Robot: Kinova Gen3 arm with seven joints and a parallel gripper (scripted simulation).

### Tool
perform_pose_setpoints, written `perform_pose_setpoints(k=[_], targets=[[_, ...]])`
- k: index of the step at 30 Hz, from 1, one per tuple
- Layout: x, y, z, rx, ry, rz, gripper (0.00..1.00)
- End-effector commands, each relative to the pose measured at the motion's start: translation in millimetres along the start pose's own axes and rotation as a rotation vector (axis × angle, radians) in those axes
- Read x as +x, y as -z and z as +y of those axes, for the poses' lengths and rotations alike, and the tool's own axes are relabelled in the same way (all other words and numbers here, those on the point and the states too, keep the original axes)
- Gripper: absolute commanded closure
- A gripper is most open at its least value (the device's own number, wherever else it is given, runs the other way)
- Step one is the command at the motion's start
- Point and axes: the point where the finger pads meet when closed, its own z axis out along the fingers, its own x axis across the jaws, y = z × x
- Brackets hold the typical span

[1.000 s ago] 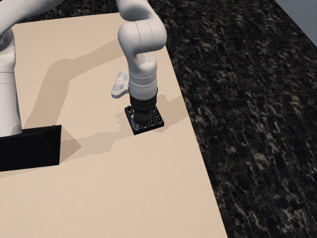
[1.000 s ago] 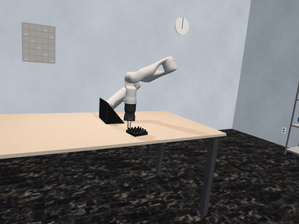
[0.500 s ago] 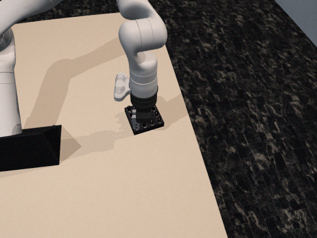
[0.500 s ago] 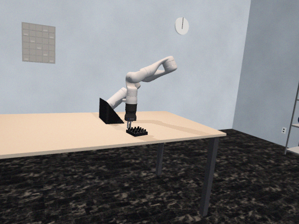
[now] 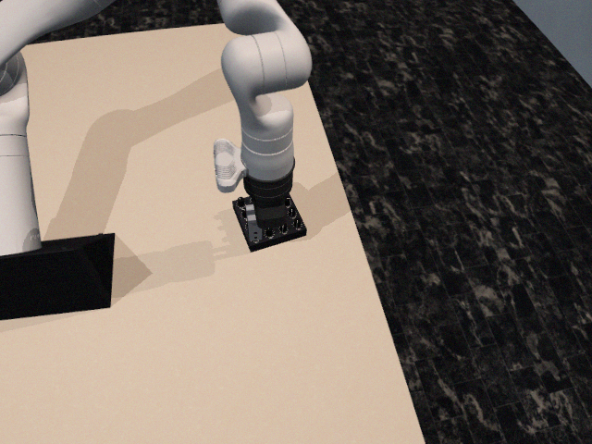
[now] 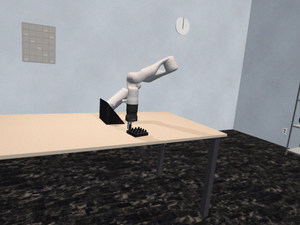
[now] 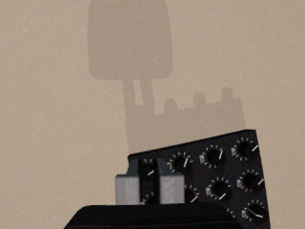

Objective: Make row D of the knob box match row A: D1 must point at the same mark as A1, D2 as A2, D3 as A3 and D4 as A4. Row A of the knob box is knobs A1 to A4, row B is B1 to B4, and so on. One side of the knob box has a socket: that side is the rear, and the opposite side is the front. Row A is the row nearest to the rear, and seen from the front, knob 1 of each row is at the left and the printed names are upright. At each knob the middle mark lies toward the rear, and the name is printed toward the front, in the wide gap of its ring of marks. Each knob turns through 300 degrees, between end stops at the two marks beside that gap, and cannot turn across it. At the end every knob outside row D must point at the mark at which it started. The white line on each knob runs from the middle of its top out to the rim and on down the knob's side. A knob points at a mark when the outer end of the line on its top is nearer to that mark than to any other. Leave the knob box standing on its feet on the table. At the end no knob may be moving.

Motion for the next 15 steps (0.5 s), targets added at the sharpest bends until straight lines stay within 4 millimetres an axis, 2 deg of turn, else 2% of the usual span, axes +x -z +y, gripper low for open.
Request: perform_pose_setpoints(k=[1, 15], targets=[[-1.9, -0.4, 2.8, -0.004, 0.044, -0.011, 0.70], [-1.9, -0.4, 2.9, -0.004, 0.118, -0.011, 0.70]])
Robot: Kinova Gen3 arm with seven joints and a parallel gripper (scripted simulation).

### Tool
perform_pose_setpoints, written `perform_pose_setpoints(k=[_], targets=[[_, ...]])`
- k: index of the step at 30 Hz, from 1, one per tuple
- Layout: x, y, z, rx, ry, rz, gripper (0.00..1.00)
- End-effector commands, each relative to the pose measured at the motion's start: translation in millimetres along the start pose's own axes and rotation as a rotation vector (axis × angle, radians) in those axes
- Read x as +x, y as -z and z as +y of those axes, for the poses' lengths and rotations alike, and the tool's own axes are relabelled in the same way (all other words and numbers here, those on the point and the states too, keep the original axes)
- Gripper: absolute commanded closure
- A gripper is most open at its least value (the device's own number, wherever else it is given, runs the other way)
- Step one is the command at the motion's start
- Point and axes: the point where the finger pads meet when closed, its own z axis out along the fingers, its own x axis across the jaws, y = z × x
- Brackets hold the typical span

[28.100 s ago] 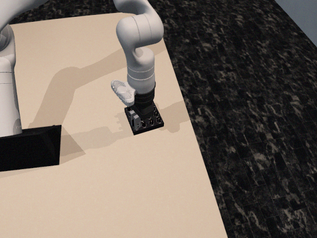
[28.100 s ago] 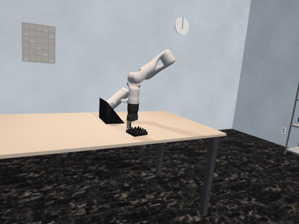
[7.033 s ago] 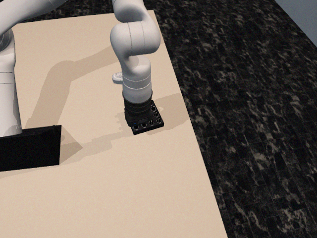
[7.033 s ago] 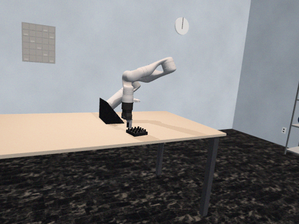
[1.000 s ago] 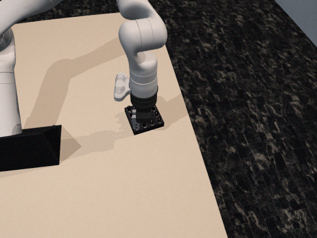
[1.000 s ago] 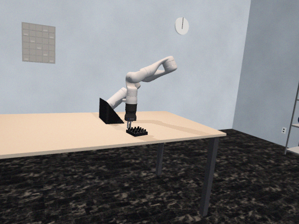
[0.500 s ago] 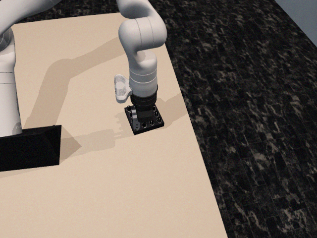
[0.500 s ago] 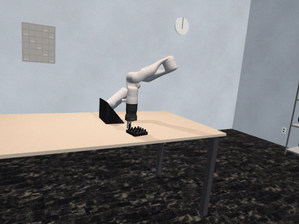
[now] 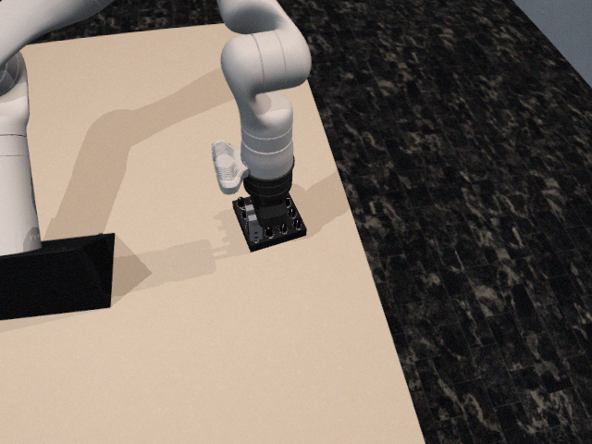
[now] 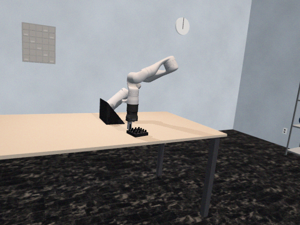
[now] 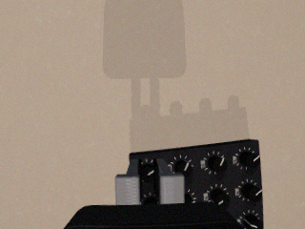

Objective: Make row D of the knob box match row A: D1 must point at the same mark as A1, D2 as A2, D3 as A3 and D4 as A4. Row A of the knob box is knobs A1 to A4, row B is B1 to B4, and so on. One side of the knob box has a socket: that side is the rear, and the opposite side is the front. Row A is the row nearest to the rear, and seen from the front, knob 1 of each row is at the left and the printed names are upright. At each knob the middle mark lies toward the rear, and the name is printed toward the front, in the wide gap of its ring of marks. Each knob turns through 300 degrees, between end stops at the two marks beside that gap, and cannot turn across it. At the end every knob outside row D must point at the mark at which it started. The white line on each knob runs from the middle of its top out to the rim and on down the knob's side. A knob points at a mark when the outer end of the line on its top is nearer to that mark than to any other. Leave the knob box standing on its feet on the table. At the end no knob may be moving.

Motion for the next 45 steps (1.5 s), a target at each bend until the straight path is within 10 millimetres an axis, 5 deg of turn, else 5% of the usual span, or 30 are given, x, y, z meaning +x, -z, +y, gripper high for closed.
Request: perform_pose_setpoints(k=[1, 27, 28, 45], targets=[[-2.2, -0.4, 2.7, -0.003, 0.025, -0.012, 0.70], [-2.2, -0.4, 2.7, -0.003, 0.042, -0.012, 0.70], [-2.2, -0.4, 2.7, -0.003, 0.042, -0.012, 0.54], [-2.2, -0.4, 2.7, -0.003, 0.042, -0.012, 0.54]])
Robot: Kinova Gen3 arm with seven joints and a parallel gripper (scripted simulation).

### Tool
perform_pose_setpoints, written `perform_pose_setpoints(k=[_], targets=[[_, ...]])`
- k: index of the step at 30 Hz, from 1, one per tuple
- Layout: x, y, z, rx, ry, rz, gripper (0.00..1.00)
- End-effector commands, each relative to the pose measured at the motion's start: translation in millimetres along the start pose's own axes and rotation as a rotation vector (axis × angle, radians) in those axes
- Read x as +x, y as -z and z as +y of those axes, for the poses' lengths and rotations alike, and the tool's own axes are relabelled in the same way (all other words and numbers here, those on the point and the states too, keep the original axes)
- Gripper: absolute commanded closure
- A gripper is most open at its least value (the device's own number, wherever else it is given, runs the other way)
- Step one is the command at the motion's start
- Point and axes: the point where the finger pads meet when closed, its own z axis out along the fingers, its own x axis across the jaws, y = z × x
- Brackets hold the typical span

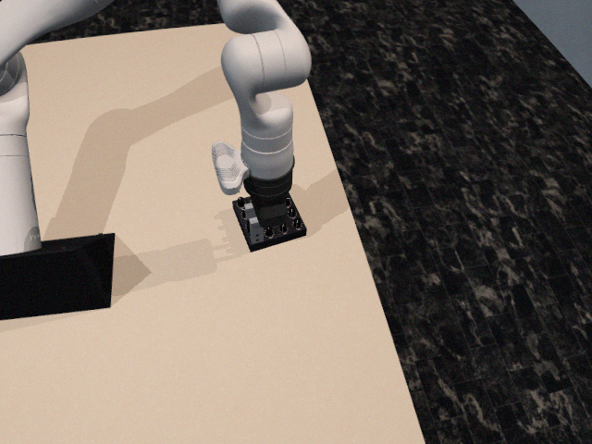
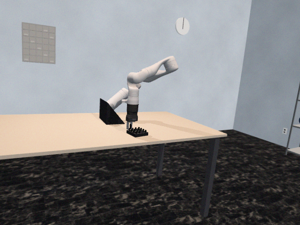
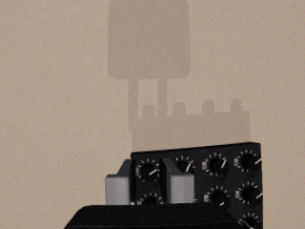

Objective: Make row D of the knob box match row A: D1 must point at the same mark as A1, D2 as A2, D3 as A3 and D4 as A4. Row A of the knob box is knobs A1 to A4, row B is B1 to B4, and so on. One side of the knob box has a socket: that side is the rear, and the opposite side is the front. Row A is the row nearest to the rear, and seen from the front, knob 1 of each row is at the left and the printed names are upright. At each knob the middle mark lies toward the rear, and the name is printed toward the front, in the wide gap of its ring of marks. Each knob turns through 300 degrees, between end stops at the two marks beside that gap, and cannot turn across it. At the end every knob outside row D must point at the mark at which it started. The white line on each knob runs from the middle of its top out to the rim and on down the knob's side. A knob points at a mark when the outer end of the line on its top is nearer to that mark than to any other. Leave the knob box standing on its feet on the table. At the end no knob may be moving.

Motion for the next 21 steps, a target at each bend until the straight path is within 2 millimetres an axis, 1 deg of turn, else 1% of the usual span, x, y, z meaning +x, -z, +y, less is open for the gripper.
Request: perform_pose_setpoints(k=[1, 9, 20, 21], targets=[[-2, 0, 3, -0.004, 0.013, -0.008, 0.54], [-2, 3, 3, -0.004, 0.013, -0.008, 0.54], [-2, 30, 2, -0.004, 0.013, -0.009, 0.54], [-2, 30, 2, -0.004, 0.013, -0.009, 0.54]])
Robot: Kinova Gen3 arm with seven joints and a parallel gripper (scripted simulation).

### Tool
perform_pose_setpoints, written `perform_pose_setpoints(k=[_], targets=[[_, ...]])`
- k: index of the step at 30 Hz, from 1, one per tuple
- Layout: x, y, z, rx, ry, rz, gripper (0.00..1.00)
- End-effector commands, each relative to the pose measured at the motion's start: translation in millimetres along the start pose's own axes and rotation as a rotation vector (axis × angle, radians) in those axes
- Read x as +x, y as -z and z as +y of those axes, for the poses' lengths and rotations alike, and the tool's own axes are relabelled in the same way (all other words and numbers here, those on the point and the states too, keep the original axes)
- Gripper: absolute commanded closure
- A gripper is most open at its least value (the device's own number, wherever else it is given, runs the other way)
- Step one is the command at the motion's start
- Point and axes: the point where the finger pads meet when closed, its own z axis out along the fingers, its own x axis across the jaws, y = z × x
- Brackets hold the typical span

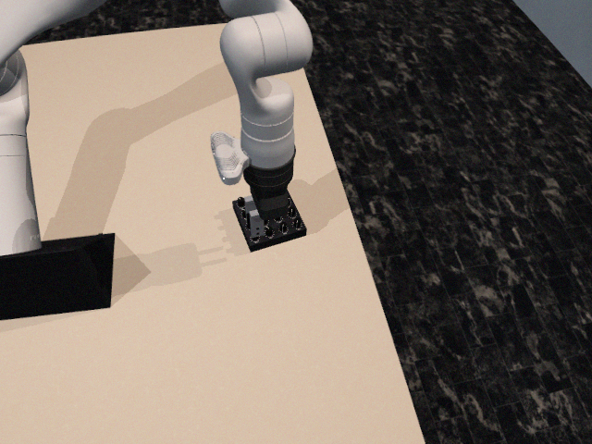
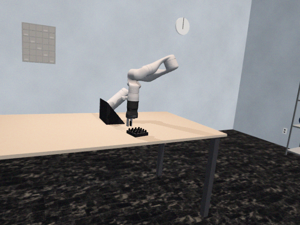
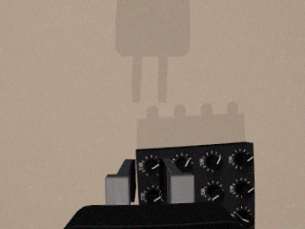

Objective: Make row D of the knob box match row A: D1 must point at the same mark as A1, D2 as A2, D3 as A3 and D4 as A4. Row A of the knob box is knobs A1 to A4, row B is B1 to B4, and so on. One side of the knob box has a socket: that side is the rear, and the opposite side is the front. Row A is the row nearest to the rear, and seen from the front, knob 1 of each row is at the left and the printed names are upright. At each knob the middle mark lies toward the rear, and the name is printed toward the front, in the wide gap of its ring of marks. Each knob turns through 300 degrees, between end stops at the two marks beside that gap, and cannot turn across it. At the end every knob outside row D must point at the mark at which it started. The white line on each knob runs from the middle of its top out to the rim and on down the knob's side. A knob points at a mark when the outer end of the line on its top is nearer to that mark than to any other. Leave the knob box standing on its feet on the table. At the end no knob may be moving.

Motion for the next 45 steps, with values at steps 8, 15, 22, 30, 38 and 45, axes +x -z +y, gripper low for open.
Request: perform_pose_setpoints(k=[8, 15, 22, 30, 38, 45], targets=[[0.7, 16.2, 1.7, -0.005, -0.004, 0.001, 0.54], [0.7, 16.2, 1.7, -0.005, -0.004, 0.001, 0.54], [0.7, 16.2, 1.7, -0.005, -0.004, 0.001, 0.54], [0.7, 16.2, 1.7, -0.005, -0.004, 0.001, 0.54], [0.7, 16.2, 1.7, -0.005, -0.004, 0.001, 0.54], [0.7, 16.2, 1.7, -0.005, -0.004, 0.001, 0.54]])
